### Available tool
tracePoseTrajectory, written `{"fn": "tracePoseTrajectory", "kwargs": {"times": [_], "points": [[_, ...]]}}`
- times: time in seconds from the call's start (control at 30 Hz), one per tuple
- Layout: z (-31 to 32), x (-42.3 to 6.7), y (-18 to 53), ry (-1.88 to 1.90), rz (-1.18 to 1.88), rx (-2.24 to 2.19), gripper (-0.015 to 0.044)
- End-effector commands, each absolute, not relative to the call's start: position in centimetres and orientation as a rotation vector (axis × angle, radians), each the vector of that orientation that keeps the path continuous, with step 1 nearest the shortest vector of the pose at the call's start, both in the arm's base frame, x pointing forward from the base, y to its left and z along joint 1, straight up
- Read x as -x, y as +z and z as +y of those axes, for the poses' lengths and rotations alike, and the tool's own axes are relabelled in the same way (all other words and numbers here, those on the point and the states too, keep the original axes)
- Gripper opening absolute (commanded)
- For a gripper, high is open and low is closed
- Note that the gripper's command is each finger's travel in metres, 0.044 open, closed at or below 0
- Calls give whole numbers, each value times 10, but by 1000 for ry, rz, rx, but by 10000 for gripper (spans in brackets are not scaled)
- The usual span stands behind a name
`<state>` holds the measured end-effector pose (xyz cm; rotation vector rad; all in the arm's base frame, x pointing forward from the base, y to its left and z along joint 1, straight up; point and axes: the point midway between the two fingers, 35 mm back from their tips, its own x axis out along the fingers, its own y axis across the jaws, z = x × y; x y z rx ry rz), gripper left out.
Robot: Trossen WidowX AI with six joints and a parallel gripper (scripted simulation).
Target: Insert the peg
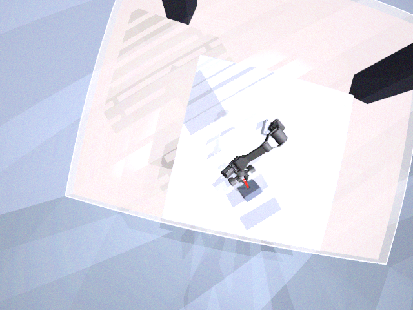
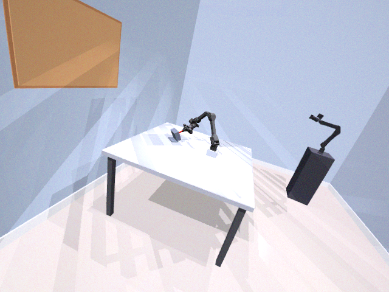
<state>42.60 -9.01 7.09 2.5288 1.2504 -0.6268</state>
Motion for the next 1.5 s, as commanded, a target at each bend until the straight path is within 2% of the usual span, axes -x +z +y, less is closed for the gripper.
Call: {"fn": "tracePoseTrajectory", "kwargs": {"times": [0.0, 1.47], "points": [[-89, -426, 70, -628, 1250, -2530, 0], [-71, -438, 56, -626, 1251, -2531, 0]]}}
